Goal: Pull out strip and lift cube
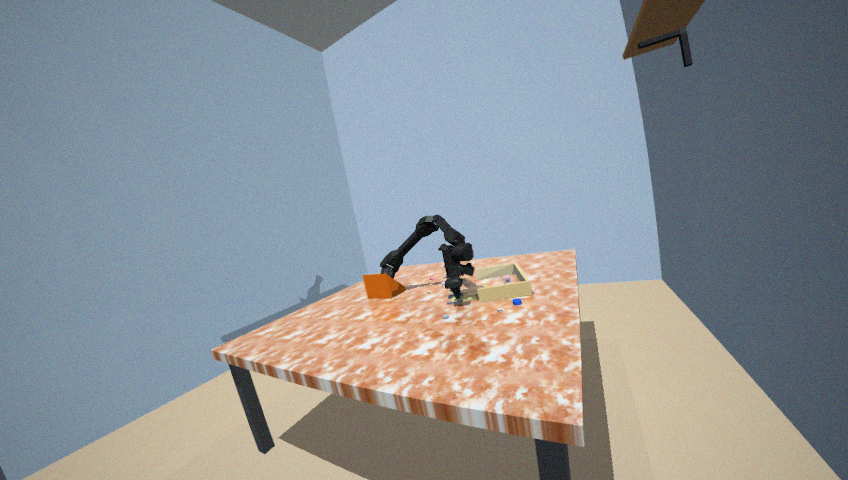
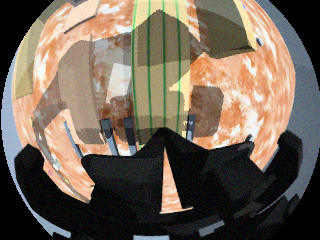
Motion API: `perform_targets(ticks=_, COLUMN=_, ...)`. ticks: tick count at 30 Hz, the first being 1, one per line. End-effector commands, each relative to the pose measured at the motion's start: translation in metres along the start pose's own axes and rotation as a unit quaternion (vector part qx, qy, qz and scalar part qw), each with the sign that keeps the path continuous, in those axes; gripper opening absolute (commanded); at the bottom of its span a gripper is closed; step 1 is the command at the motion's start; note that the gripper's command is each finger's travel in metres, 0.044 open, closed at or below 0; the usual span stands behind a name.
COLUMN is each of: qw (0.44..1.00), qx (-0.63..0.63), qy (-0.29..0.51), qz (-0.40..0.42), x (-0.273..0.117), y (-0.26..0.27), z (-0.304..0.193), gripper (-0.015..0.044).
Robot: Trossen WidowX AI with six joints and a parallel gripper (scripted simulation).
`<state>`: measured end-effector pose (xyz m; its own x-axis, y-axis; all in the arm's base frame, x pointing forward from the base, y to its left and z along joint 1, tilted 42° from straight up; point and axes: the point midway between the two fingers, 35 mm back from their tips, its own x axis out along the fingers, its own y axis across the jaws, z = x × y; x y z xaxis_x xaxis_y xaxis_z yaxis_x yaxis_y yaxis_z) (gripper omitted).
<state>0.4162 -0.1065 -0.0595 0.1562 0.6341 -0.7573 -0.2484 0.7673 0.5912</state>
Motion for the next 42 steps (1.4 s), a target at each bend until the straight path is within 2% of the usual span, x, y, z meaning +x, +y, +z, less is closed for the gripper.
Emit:
perform_targets(ticks=1, qw=1.0, qx=-0.001, qy=0.001, qz=0.003, x=0.005, y=0.001, z=0.001, gripper=0.0)
perform_targets(ticks=42, qw=1.0, qx=0.0, qy=0.003, qz=0.003, x=0.007, y=-0.002, z=-0.06, gripper=0.0)
